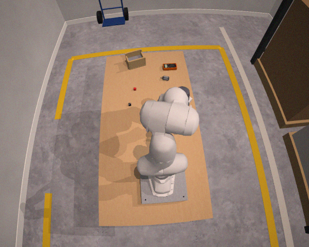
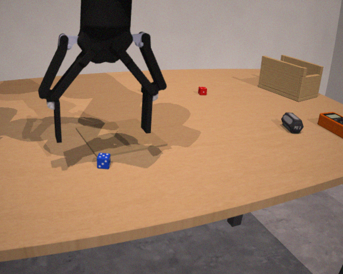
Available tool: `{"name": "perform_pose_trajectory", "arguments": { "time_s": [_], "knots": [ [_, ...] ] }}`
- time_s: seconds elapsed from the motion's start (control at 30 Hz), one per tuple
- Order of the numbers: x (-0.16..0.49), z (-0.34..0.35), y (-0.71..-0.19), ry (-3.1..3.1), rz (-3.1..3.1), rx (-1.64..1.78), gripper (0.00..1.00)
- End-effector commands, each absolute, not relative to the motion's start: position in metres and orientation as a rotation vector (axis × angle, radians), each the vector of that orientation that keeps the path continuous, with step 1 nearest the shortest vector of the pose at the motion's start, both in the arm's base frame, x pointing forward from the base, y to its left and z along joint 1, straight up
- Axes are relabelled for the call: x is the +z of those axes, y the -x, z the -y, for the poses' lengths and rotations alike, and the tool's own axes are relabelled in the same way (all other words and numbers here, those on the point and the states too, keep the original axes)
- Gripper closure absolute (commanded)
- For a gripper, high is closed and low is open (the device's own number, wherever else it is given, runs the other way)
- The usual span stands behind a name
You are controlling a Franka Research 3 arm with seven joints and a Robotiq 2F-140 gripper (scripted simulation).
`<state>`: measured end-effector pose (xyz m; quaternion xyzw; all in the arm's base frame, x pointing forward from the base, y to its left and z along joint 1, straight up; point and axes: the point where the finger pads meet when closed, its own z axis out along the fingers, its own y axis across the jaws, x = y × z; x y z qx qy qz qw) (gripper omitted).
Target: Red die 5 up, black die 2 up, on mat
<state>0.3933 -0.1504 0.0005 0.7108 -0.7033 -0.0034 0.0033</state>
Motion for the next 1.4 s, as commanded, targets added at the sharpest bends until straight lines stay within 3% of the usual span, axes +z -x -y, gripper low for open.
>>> {"name": "perform_pose_trajectory", "arguments": {
  "time_s": [0.0,0.7,1.37],
  "knots": [
    [0.001,0.151,-0.395,-2.234,2.203,-0.006,0.0],
    [0.001,0.142,-0.404,-2.234,2.203,-0.006,0.0],
    [0.0,0.059,-0.494,-2.234,2.203,-0.006,0.0]
  ]
}}
